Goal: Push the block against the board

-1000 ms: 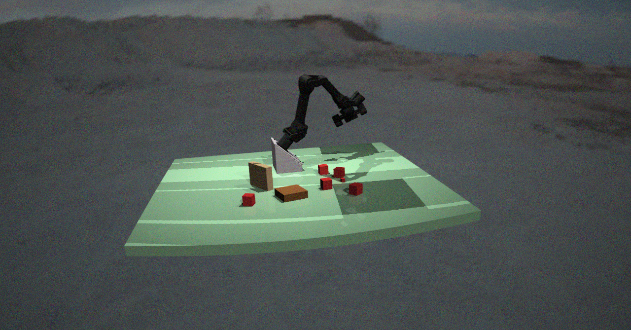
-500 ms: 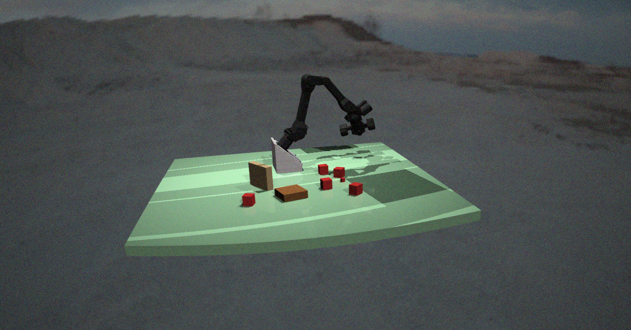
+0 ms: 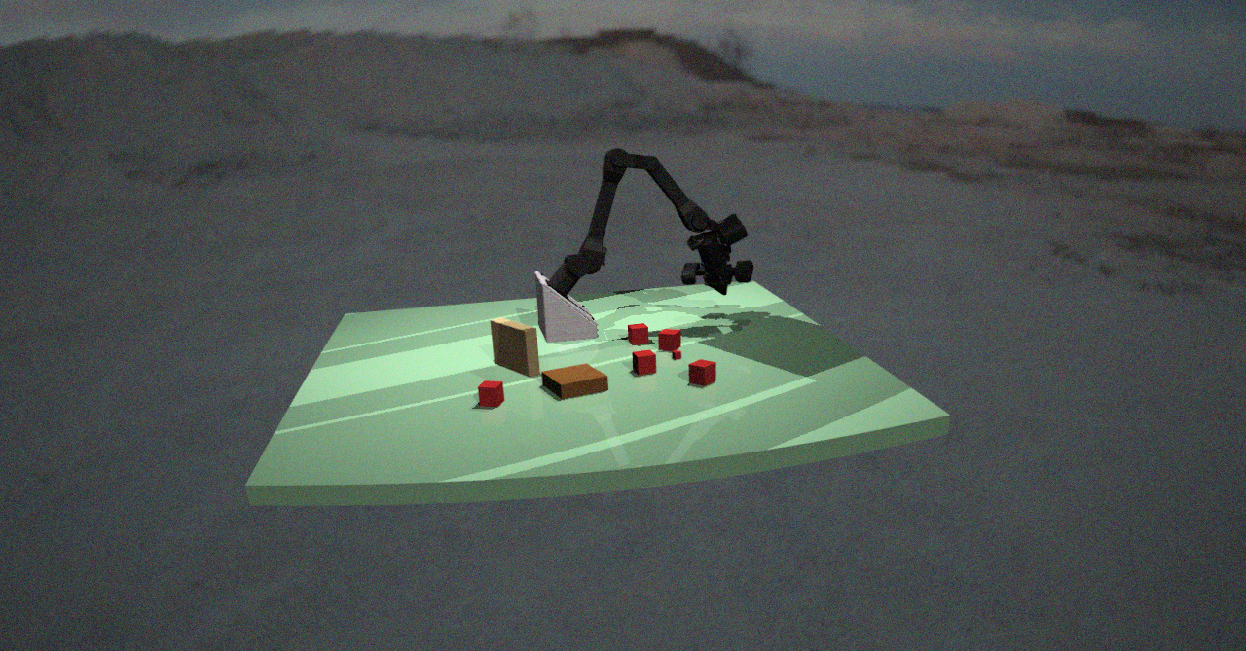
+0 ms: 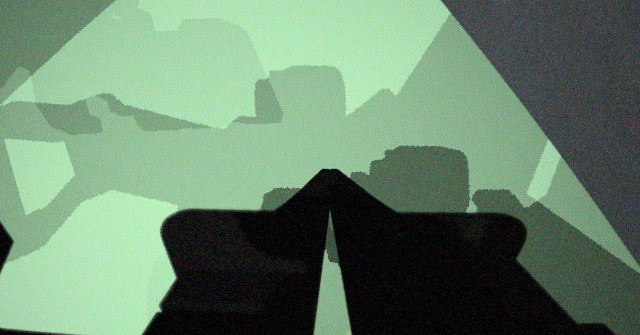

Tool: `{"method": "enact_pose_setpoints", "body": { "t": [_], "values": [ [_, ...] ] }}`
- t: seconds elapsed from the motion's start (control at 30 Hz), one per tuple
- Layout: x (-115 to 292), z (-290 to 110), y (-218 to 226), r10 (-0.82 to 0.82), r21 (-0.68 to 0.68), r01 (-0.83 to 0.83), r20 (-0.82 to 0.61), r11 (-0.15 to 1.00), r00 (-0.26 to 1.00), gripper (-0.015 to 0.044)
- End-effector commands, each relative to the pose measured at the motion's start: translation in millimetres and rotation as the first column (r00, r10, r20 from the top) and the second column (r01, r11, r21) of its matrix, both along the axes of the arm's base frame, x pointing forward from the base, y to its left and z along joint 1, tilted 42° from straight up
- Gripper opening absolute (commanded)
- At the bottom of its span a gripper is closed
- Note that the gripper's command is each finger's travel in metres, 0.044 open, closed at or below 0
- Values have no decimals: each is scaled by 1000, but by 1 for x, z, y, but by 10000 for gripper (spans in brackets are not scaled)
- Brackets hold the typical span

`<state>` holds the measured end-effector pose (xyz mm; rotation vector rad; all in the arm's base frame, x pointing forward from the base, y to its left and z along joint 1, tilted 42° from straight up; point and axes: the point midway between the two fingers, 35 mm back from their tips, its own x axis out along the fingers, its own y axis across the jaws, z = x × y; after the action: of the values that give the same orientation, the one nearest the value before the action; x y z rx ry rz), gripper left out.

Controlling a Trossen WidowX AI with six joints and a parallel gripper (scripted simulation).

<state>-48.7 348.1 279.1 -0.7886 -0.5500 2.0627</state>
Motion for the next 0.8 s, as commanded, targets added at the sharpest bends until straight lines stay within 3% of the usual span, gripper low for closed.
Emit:
{"method": "enact_pose_setpoints", "body": {
  "t": [0.0, 0.4, 0.77],
  "values": [
    [22, -3, 5, -75, -34, 74, -21, 997, 997, 0],
    [104, -34, 9, -340, -209, 315, -97, 926, 935, 0],
    [178, -70, -7, -589, -406, 489, -168, 772, 791, 0]
  ]
}}
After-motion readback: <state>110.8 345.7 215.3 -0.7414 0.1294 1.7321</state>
